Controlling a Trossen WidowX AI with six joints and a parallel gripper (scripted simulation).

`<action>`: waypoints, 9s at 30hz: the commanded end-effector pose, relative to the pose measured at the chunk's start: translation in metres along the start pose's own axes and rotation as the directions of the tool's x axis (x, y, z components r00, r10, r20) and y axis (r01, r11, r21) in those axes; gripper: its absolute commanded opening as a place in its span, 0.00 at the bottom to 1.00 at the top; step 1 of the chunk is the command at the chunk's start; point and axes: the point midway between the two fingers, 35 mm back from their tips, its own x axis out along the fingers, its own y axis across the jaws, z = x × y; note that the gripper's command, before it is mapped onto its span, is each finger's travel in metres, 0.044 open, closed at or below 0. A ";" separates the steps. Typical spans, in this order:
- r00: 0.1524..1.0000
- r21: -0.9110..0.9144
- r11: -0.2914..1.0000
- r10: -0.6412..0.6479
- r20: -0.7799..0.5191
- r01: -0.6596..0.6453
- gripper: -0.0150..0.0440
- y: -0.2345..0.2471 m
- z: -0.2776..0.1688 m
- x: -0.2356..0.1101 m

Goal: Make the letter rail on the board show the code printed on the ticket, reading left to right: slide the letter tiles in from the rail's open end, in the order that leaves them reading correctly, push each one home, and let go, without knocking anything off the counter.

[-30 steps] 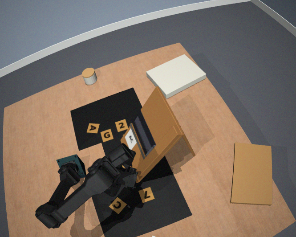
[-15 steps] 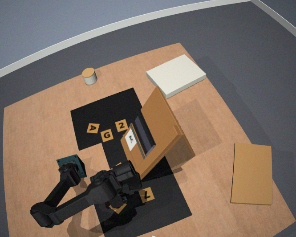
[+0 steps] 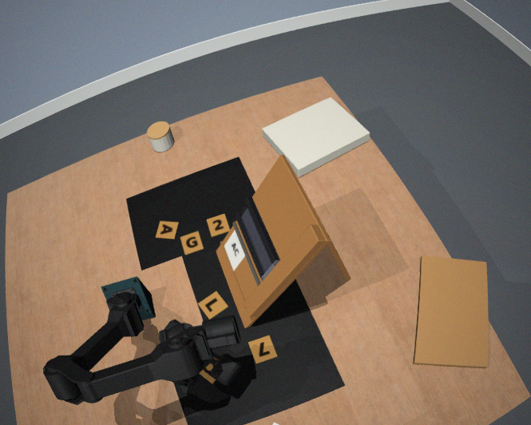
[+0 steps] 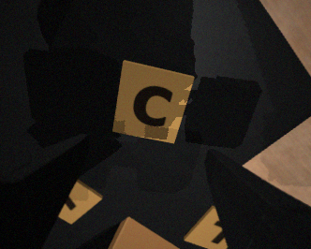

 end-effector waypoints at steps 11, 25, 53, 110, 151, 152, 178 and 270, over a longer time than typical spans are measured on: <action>1.000 0.082 0.997 -0.003 0.020 0.001 0.83 -0.001 0.007 0.005; 1.000 0.082 0.997 0.000 0.021 -0.002 0.83 0.001 0.008 0.035; 1.000 0.083 0.997 0.002 0.022 -0.003 0.83 0.001 0.009 0.055; 1.000 0.082 0.997 0.000 0.021 -0.001 0.25 -0.003 0.005 0.031; 0.931 -0.440 0.833 0.220 -0.293 -0.335 0.25 0.008 -0.103 -0.039; 0.925 -0.453 0.821 0.223 -0.307 -0.348 0.25 0.007 -0.107 -0.042; 0.776 -0.648 0.440 0.233 -0.586 -0.621 0.25 -0.023 -0.199 -0.108; 0.593 -0.594 -0.804 0.470 -0.653 -0.017 0.25 -0.215 -0.386 -0.084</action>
